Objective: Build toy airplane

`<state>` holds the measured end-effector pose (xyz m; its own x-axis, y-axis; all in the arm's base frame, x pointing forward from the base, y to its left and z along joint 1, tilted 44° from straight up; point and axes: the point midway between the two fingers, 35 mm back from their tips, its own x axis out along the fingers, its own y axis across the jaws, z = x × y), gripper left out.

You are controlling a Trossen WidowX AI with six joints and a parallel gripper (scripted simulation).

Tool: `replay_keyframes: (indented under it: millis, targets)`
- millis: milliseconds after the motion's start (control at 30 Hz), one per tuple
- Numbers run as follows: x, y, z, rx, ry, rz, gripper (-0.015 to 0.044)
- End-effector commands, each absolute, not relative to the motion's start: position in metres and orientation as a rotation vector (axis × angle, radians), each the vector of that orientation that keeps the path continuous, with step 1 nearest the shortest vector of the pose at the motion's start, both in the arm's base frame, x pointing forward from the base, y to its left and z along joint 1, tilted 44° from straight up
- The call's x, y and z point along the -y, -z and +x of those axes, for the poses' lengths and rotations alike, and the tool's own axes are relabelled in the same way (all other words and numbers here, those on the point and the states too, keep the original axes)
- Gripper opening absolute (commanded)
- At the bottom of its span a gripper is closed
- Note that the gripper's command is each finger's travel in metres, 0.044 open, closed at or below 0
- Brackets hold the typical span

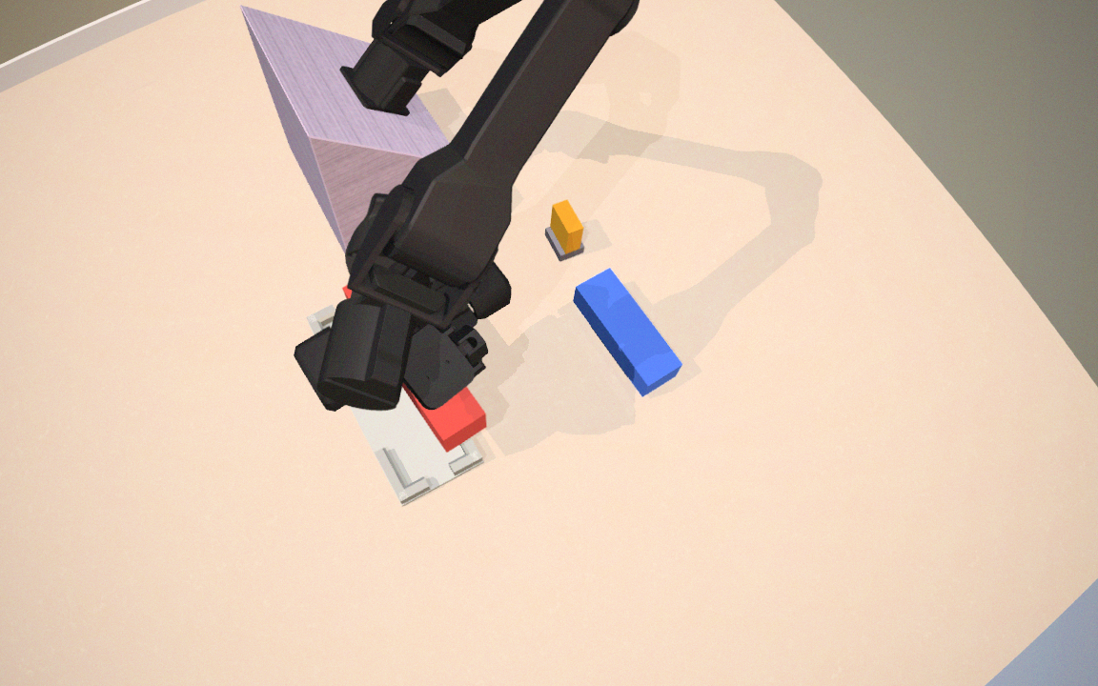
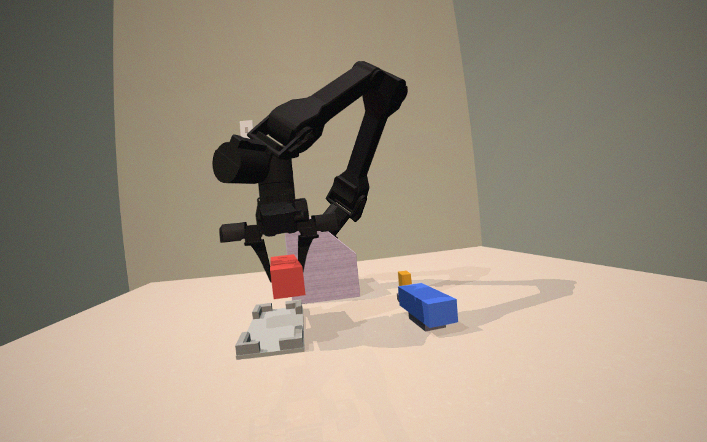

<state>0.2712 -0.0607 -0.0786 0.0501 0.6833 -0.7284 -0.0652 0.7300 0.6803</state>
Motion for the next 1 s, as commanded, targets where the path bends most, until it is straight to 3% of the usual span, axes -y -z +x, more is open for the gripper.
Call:
replay_keyframes:
  millis: [0, 233, 500, 967]
  targets:
    - [0.066, 0.093, 0.268, -1.415, -0.618, 0.538, 0.0000]
    - [0.071, 0.110, 0.263, -1.411, -0.626, 0.530, 0.0000]
    - [0.071, 0.110, 0.263, -1.411, -0.626, 0.530, 0.0197]
    - [0.071, 0.110, 0.263, -1.411, -0.626, 0.530, 0.0197]
